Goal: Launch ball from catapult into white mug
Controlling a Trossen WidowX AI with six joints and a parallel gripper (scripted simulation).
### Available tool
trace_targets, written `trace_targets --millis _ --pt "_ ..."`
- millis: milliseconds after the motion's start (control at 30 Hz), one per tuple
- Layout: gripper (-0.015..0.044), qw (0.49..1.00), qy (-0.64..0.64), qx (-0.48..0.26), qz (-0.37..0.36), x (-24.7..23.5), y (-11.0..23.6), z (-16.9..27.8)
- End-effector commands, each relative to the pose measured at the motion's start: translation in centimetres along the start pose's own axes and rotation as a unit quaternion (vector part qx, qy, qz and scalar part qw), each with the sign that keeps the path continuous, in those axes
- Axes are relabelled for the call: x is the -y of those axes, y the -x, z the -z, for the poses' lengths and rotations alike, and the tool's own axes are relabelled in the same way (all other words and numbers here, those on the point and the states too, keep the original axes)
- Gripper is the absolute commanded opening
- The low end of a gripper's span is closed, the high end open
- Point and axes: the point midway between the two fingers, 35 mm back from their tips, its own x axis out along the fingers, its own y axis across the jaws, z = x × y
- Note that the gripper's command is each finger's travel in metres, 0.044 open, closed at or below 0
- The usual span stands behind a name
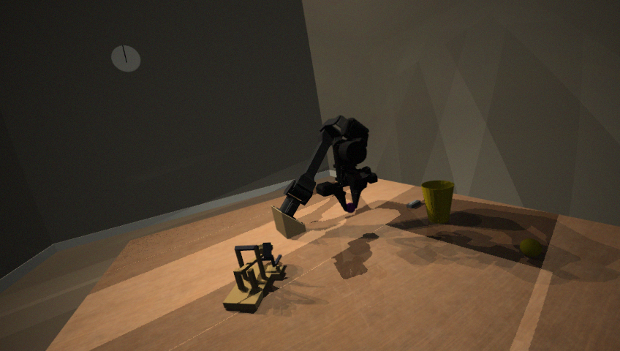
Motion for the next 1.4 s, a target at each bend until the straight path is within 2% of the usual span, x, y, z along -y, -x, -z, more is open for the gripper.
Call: trace_targets --millis 0,133,367,900,1367 --pt "0.0000 1.000 -0.006 0.001 -0.001 -0.2 2.6 0.3" --pt "0.0000 1.000 -0.012 0.002 -0.004 -0.4 4.5 0.7" --pt "0.0000 1.000 -0.020 -0.001 -0.002 0.1 4.6 0.3" --pt "0.0000 0.994 -0.100 -0.036 0.013 7.0 4.9 -2.7" --pt "0.0000 0.983 -0.170 -0.072 0.012 13.6 4.7 -3.6"
